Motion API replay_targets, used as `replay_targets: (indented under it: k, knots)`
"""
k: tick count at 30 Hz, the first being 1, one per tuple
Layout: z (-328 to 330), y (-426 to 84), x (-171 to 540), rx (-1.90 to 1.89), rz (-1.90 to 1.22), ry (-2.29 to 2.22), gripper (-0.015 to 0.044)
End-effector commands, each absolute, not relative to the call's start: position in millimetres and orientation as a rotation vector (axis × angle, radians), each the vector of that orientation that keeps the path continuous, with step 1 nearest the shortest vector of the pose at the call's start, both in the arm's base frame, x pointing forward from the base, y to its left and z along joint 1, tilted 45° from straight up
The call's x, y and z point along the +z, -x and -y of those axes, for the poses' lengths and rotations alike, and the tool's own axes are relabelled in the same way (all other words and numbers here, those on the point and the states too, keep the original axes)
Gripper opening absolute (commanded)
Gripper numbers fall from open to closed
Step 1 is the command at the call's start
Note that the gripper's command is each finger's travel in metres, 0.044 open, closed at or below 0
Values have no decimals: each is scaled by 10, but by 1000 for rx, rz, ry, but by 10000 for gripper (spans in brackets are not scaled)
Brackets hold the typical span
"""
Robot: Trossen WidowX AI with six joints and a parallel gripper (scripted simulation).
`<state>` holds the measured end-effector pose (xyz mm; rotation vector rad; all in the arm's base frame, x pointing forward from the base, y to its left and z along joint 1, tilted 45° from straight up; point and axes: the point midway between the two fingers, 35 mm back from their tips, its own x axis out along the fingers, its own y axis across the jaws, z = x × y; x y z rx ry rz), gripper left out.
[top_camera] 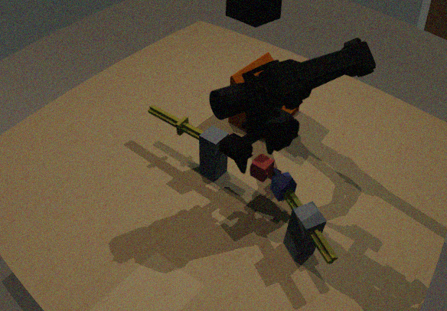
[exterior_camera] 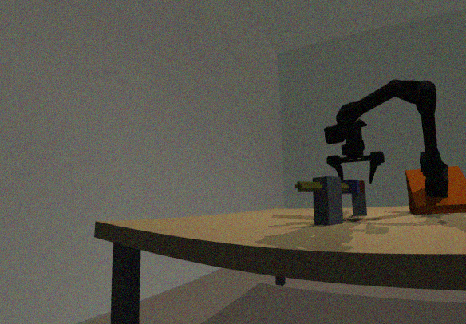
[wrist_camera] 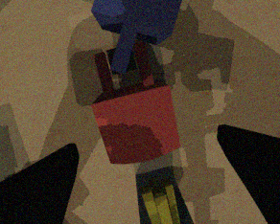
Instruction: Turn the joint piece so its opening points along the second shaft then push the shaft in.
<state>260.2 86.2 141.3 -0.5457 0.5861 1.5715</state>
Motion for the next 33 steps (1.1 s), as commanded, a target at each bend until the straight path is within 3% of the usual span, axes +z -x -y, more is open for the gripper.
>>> replay_targets:
  k: [1,15,33]
  knots:
    - [-686,-2658,1621,1469,-649,502,440]
    - [-112,-2608,2226,1112,-863,269,440]
    - [-62,-2675,2107,1018,-1008,50,440]
